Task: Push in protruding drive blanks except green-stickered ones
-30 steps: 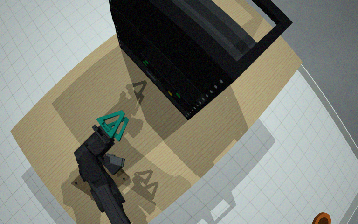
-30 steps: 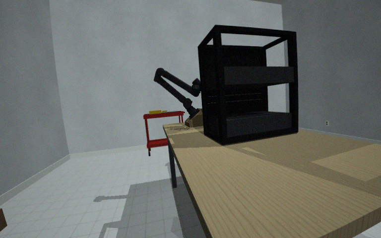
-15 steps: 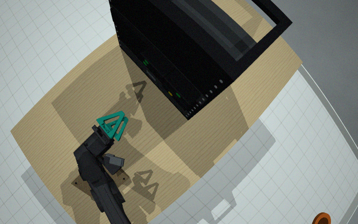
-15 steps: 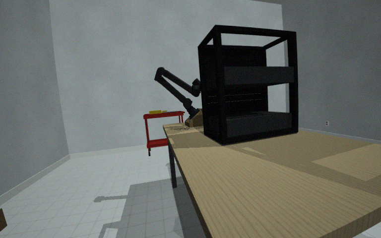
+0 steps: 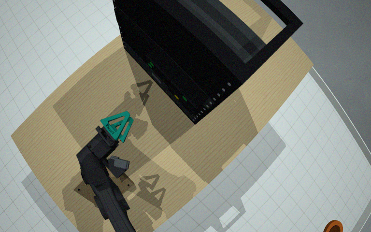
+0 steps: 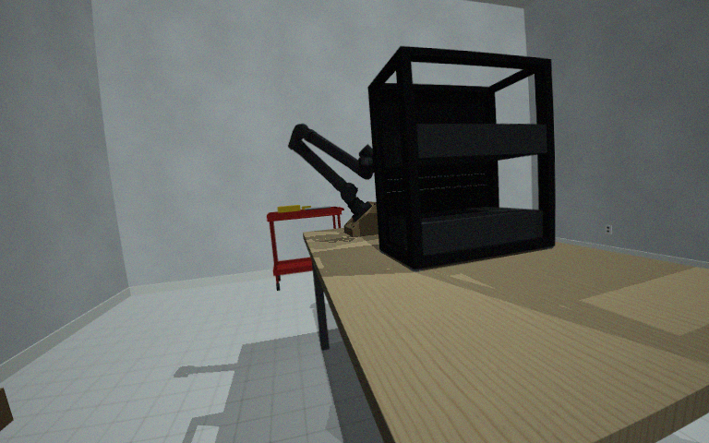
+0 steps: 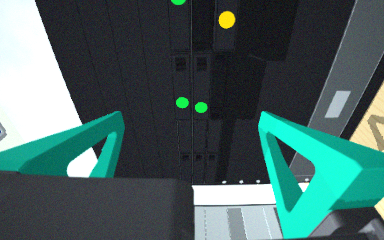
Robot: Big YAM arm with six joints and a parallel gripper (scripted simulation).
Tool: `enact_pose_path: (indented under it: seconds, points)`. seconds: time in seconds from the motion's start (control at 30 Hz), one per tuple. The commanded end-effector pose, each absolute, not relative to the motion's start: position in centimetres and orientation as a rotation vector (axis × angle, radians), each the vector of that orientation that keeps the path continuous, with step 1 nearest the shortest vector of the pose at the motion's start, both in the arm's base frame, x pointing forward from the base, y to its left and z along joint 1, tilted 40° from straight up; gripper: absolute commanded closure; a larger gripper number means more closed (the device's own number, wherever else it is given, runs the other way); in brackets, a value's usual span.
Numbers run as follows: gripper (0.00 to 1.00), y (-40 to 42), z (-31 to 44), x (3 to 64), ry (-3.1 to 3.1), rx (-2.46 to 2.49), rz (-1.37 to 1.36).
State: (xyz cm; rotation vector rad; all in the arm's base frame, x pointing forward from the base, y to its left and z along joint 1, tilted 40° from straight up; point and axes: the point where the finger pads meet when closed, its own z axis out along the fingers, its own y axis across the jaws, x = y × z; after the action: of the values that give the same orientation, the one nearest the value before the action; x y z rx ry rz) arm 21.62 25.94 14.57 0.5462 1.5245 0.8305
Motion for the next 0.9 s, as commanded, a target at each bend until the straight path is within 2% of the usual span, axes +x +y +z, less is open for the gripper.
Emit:
enact_pose_path:
  seconds: [0.0, 0.5, 0.87]
  points:
    - [0.0, 28.0, 14.7, 23.3, 1.494, 0.588, 0.856]
    - [0.0, 34.0, 10.8, 31.2, 1.509, 0.57, 0.83]
    - [0.0, 34.1, 10.8, 30.9, 1.514, 0.562, 0.837]
